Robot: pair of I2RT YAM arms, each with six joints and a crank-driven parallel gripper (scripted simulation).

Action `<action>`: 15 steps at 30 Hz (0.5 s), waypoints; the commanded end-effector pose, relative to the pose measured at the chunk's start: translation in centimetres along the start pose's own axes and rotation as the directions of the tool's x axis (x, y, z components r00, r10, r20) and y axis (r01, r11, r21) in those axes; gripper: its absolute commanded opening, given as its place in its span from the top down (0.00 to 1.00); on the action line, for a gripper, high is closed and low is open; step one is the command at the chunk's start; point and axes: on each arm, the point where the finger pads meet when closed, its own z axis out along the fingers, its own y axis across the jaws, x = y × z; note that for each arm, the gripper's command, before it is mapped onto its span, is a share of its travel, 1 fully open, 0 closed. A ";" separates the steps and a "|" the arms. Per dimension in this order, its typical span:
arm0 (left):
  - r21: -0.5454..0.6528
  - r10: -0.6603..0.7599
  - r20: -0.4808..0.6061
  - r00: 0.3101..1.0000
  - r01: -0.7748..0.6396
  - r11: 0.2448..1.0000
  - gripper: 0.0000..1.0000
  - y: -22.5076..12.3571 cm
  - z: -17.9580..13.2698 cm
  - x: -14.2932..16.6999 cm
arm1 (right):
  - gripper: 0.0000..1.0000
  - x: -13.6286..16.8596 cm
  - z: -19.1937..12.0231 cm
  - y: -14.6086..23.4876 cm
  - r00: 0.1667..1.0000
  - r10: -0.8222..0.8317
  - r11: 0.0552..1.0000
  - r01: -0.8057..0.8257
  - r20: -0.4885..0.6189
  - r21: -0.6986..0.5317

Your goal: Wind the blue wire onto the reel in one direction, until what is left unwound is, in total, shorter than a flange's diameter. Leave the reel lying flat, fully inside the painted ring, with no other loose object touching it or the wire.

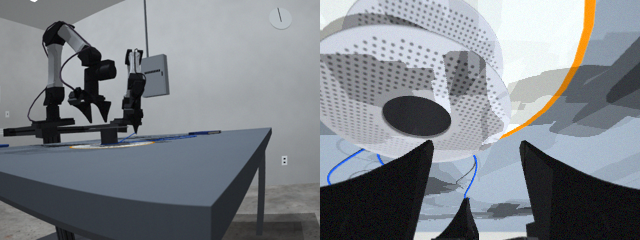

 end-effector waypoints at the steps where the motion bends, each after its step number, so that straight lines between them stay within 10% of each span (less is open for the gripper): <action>1: -0.012 0.000 0.029 1.000 0.000 1.000 1.00 0.3 -0.5 -1.4 | 0.23 -0.1 -0.1 0.4 1.000 0.019 1.000 -0.018 0.014 -0.026; 15: -0.012 0.000 0.029 1.000 0.000 1.000 1.00 0.3 -0.3 -1.1 | 0.23 -0.1 2.1 0.1 1.000 0.019 1.000 -0.018 0.014 -0.026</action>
